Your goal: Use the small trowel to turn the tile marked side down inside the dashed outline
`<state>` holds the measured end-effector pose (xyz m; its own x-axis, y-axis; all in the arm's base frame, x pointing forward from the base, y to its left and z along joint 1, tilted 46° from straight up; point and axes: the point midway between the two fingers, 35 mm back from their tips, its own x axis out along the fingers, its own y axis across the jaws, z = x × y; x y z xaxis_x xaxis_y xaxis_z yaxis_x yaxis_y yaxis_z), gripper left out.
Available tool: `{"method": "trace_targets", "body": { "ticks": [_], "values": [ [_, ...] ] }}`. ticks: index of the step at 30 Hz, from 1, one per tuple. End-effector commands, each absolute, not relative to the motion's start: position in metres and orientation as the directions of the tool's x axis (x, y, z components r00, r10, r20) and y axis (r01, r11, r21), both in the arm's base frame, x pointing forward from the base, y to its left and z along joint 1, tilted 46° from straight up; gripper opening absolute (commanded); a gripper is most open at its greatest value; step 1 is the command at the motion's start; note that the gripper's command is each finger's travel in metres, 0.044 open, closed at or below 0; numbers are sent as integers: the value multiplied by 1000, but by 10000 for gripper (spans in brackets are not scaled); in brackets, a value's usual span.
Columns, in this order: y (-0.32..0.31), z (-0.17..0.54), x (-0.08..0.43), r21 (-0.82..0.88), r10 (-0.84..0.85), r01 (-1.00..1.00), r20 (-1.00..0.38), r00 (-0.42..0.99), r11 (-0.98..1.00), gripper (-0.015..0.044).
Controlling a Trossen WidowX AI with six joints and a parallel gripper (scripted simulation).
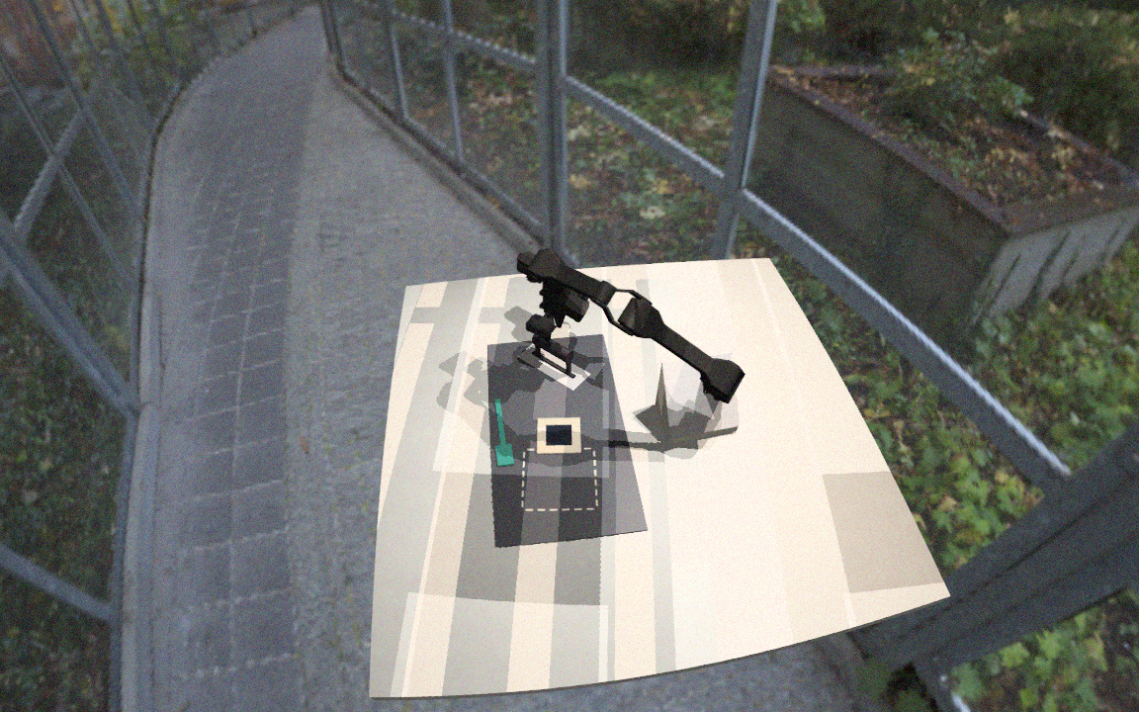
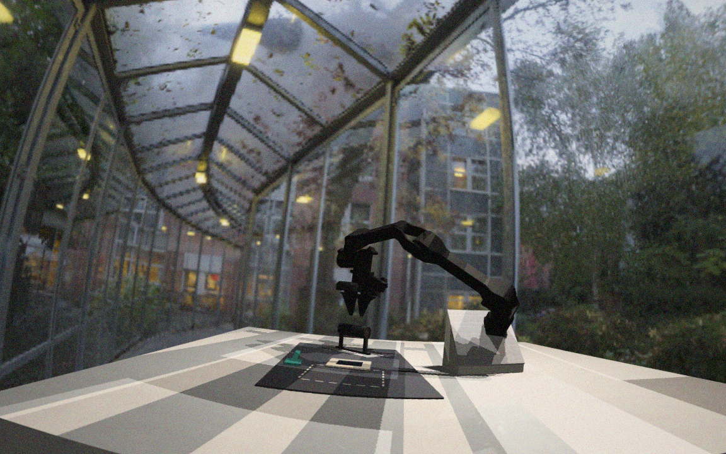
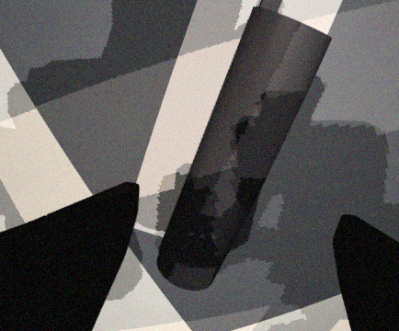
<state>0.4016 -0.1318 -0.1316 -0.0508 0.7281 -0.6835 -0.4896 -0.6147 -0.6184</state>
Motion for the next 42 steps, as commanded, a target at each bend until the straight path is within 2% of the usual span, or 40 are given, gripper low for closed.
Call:
{"method": "trace_targets", "body": {
  "ticks": [1,11,21,31,42],
  "values": [
    [-128,-137,398,-679,752,-401,-658,-39,-615,300],
    [-125,-144,393,-798,799,-79,-601,15,-598,300],
    [-122,-150,388,-801,837,255,-542,74,-541,300],
    [-120,-155,383,-684,866,559,-481,137,-468,300],
    [-117,-159,377,-433,887,811,-412,210,-394,300]
  ]
}}
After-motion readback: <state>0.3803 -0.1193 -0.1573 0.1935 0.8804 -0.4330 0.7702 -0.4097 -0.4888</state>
